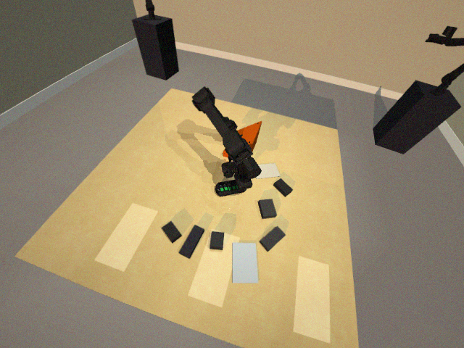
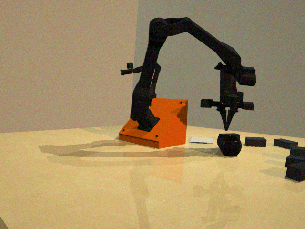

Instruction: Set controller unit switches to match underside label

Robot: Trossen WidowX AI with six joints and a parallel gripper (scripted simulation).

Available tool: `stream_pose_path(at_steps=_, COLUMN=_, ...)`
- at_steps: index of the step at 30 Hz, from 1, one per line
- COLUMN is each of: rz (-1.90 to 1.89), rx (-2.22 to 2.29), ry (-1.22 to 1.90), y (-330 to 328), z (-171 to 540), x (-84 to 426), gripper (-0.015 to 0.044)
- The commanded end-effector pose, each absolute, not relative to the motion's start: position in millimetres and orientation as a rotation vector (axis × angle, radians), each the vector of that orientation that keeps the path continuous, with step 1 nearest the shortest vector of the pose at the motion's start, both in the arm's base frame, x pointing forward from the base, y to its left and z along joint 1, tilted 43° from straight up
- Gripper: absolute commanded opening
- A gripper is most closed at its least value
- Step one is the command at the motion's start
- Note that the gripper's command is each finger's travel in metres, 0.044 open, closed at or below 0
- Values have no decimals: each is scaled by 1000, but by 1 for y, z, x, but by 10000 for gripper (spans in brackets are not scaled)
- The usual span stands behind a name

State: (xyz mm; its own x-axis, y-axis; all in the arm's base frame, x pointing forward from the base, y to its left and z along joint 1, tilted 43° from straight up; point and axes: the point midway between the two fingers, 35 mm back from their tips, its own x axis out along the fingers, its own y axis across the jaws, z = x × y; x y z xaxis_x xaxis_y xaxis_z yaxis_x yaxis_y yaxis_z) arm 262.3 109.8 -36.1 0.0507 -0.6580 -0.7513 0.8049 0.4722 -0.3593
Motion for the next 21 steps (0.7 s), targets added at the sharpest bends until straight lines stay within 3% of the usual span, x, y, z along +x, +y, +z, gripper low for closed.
stream_pose_path(at_steps=1, rz=-1123, rx=166, ry=1030, y=105, z=-41, x=262, gripper=0)
stream_pose_path(at_steps=21, rz=-1124, rx=165, ry=1029, y=90, z=-57, x=262, gripper=0)
